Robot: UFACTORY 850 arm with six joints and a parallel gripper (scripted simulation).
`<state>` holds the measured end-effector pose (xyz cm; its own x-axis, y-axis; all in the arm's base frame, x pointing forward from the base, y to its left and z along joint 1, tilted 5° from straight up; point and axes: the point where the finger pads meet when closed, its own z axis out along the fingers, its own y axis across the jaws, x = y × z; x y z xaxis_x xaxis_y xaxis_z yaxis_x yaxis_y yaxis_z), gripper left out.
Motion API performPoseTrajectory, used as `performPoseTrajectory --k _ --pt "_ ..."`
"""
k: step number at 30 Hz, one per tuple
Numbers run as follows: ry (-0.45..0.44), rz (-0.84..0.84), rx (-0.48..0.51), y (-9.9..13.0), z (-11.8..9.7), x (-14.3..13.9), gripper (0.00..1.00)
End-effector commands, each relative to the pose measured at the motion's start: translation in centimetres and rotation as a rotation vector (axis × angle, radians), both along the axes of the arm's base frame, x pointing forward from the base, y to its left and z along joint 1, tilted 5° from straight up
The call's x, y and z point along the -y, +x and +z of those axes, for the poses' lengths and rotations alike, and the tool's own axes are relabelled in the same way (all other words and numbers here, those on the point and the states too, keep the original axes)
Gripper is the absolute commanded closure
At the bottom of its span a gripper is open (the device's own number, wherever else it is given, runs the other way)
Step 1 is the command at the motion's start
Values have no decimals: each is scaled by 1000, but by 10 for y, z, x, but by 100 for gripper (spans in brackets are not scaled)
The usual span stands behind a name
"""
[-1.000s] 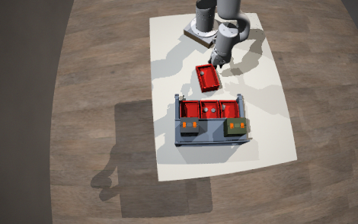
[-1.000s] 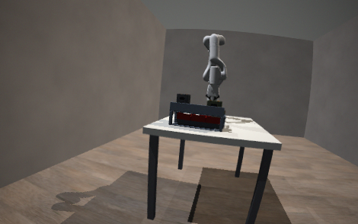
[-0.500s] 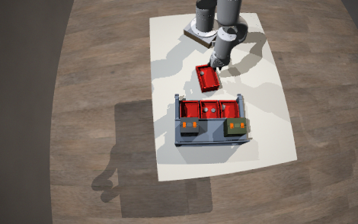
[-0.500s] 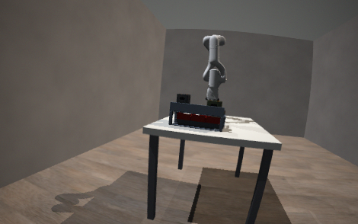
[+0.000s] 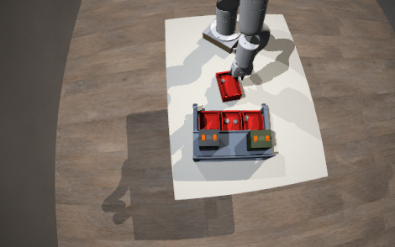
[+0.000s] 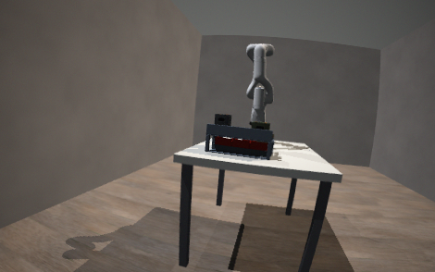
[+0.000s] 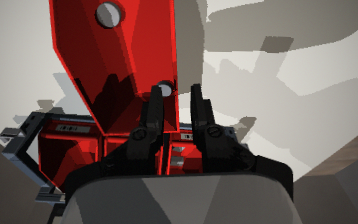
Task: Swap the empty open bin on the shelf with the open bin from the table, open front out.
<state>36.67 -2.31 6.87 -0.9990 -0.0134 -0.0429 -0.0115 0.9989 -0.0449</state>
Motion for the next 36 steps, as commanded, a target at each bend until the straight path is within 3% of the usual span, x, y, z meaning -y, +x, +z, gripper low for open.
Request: performPoseTrajectory --k 1,36 --pt "-16 -1 11 1 -6 1 74" --pt "-15 -1 11 2 -15 1 74"
